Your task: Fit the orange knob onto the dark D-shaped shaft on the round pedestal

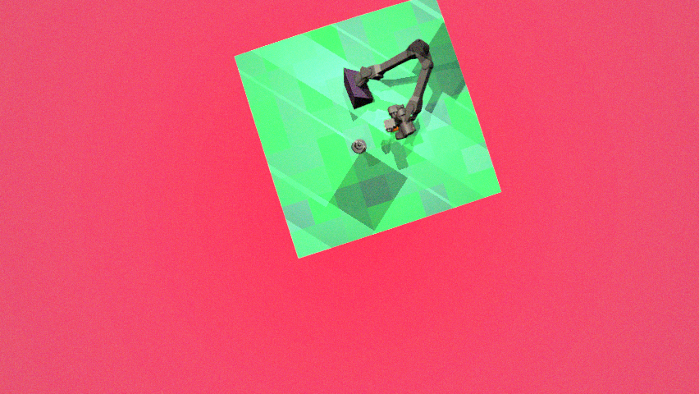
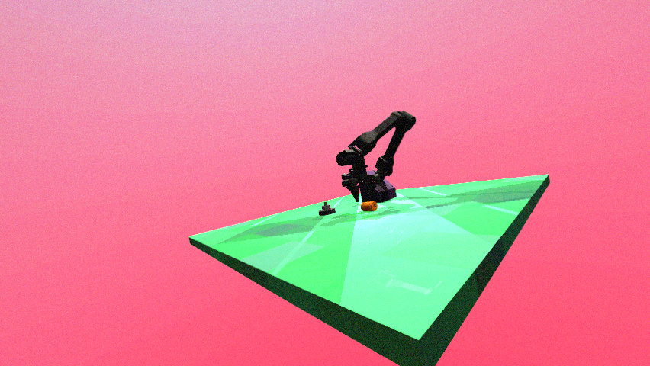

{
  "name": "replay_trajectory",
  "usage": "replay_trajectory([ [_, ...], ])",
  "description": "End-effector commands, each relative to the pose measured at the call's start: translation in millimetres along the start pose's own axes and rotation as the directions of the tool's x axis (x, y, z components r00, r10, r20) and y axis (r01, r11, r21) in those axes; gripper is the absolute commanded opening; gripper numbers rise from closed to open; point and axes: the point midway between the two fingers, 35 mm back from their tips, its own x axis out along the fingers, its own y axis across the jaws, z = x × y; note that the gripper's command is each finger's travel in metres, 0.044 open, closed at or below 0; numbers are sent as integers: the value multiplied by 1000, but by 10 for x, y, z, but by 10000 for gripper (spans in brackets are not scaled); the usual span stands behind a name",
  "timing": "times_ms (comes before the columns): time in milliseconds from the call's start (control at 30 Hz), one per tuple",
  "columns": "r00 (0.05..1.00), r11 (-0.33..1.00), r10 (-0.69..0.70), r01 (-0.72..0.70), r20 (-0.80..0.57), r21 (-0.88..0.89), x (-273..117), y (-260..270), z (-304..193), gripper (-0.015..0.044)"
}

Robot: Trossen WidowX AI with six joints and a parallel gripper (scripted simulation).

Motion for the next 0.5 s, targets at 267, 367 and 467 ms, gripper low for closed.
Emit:
replay_trajectory([
  [267, 1000, 1000, -4, 4, -5, 7, 211, -16, 5, 440],
  [367, 1000, 1000, -4, 4, -5, 7, 257, -19, 4, 440],
  [467, 1000, 1000, -4, 4, -6, 8, 303, -22, 3, 440],
])
